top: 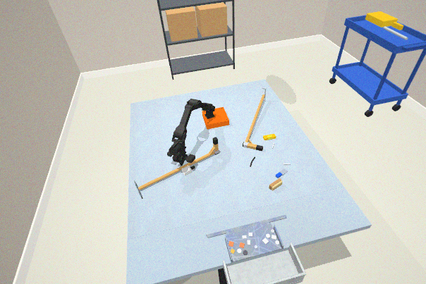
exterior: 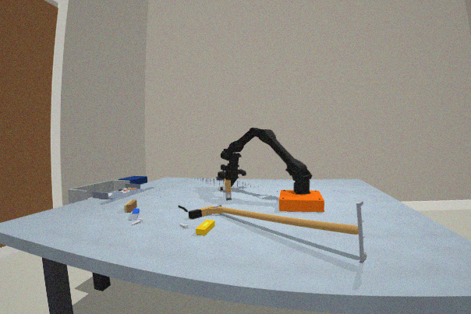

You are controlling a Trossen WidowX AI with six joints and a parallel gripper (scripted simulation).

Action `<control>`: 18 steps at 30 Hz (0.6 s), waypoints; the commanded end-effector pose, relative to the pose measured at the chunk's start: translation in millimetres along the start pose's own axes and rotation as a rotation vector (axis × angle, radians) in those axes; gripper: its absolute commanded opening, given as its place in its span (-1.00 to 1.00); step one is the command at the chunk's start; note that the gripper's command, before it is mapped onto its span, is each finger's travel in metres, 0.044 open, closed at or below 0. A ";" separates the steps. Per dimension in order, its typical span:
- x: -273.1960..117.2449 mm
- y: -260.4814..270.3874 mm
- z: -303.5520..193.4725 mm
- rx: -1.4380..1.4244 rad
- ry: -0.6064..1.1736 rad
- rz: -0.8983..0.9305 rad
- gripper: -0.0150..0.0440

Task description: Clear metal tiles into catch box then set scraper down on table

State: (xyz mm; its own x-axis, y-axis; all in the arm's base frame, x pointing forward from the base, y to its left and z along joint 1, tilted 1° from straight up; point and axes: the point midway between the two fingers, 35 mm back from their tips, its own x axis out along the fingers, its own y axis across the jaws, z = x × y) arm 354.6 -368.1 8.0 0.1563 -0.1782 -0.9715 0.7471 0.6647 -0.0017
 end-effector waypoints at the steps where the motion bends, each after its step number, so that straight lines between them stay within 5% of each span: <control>1: 1.8 3.2 2.6 0.005 0.003 -0.003 -0.49; 18: 3.8 16.8 12.8 0.005 0.002 -0.002 -0.49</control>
State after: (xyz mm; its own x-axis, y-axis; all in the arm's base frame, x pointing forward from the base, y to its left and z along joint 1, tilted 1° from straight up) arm 369.1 -368.6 9.1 0.1488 -0.1793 -0.9725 0.7515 0.6597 -0.0067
